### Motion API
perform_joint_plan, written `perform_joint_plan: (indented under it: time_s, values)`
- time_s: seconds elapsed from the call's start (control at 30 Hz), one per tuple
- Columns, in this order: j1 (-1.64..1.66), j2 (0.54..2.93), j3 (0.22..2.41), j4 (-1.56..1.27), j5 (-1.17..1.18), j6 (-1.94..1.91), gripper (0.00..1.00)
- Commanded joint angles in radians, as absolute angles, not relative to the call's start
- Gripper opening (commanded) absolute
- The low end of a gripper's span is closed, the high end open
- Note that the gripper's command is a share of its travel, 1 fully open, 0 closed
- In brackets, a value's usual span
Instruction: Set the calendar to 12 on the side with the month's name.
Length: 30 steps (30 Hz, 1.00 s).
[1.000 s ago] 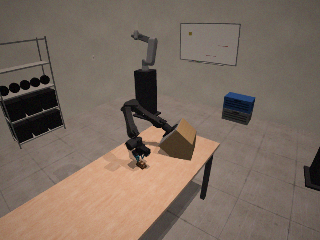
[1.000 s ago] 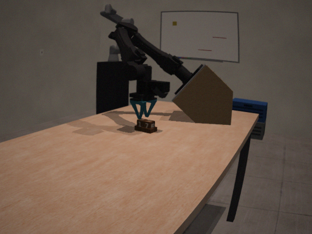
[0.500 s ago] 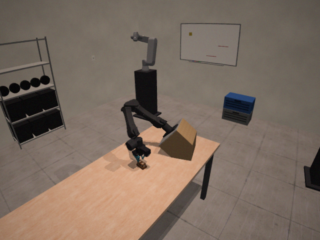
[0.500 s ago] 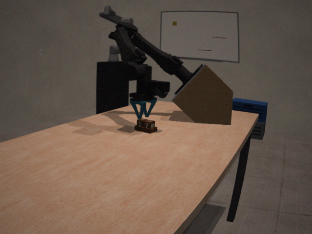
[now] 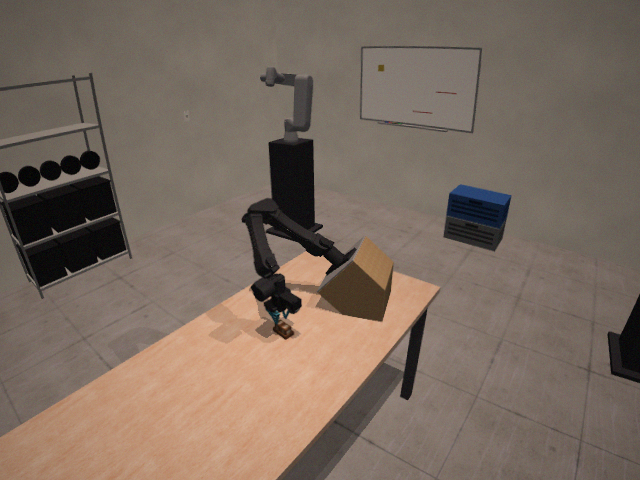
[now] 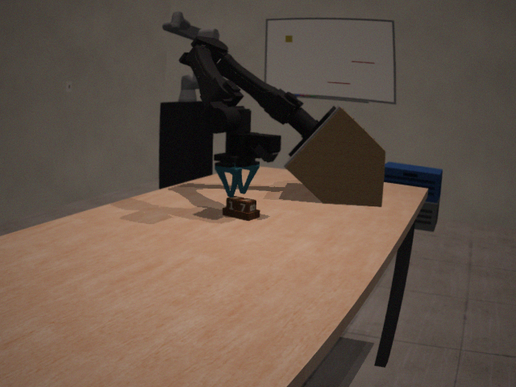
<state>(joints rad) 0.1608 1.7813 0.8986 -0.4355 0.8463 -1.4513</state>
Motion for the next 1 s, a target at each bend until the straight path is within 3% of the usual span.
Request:
perform_joint_plan:
  time_s: [0.0, 0.97]
  values:
    - [0.188, 1.785, 0.903, -0.434, 0.836, -1.446, 0.47]
    - [0.152, 1.808, 0.872, -0.386, 0.832, -1.479, 0.47]
